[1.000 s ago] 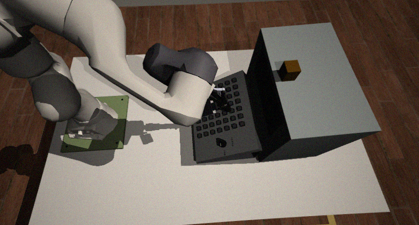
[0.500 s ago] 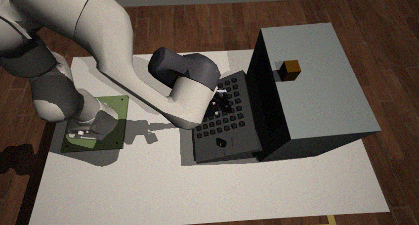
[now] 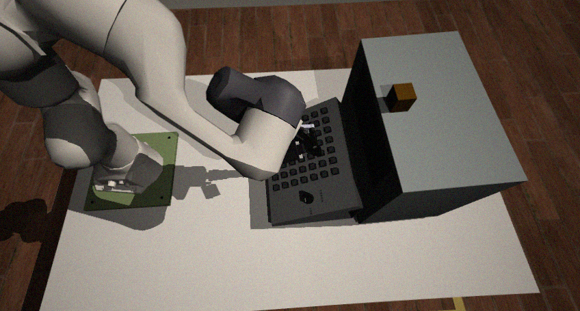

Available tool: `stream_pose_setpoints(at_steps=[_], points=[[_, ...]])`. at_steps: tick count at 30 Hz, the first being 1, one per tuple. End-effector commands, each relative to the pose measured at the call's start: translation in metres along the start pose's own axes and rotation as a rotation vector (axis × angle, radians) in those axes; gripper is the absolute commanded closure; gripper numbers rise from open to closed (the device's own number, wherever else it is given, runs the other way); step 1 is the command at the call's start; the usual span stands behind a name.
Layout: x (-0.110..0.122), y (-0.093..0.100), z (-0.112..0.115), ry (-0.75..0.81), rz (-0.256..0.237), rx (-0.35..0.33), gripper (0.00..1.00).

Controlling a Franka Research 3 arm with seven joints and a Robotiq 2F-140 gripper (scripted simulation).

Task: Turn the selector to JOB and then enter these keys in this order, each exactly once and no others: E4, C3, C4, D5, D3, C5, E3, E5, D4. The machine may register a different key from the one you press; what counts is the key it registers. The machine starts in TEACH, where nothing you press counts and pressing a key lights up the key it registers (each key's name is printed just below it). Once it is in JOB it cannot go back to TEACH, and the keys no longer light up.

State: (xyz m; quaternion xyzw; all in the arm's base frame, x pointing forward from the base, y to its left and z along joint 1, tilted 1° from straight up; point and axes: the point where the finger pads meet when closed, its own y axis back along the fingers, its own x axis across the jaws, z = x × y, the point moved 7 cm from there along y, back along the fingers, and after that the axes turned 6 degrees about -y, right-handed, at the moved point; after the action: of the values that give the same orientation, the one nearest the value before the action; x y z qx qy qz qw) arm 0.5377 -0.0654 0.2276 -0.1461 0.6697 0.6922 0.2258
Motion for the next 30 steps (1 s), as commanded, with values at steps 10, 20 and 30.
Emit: stream_pose_setpoints(at_steps=[10, 20, 30], points=[[-0.0016, -0.0008, -0.0003, 0.011, -0.005, 0.0, 0.9], [-0.0016, -0.0028, -0.0003, 0.011, -0.005, 0.0, 0.9], [-0.0016, -0.0063, -0.0003, 0.011, -0.005, 0.0, 0.9]])
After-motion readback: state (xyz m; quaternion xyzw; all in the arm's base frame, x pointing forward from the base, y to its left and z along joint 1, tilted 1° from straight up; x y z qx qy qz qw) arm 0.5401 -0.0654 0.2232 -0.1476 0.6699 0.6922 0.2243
